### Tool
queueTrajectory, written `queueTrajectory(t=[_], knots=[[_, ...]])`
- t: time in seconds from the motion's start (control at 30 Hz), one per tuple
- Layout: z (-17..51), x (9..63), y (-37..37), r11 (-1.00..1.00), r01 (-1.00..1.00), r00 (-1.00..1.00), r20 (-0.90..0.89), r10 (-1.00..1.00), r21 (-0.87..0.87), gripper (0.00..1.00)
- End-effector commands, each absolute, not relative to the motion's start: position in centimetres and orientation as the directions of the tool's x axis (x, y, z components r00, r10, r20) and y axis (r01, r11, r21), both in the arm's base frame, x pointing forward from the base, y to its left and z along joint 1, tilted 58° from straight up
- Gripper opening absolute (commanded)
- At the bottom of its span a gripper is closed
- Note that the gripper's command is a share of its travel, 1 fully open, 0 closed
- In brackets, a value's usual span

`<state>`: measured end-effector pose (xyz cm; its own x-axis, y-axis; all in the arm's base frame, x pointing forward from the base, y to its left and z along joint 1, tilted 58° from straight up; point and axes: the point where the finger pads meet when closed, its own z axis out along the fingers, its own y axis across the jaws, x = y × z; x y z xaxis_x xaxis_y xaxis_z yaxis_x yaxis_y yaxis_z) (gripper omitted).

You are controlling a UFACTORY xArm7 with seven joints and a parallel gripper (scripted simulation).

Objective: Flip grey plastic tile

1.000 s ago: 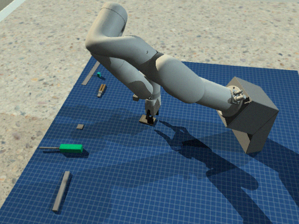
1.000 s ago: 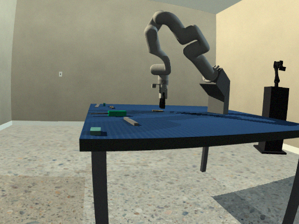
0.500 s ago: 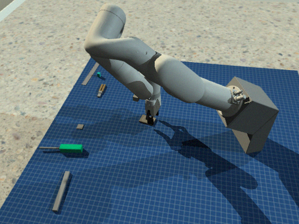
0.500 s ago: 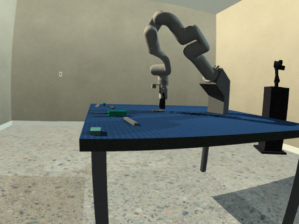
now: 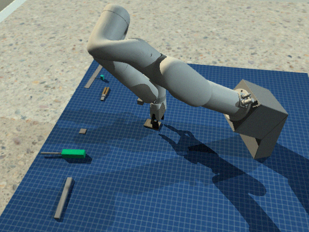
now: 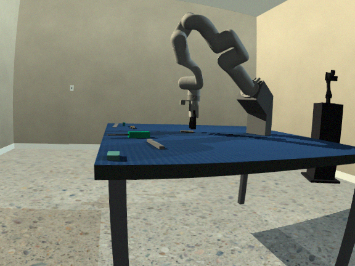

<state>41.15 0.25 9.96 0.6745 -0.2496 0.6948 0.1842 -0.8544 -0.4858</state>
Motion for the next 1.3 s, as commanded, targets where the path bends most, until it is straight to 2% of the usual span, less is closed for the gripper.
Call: queueTrajectory(t=[0.0, 1.27], knots=[[9.94, 41.15, 0.13, -0.855, 0.182, 0.674, 0.695, -0.251, -0.486, 0.69], [9.75, 41.4, 0.27, -0.855, 0.182, 0.674, 0.694, -0.251, -0.486, 0.69]])
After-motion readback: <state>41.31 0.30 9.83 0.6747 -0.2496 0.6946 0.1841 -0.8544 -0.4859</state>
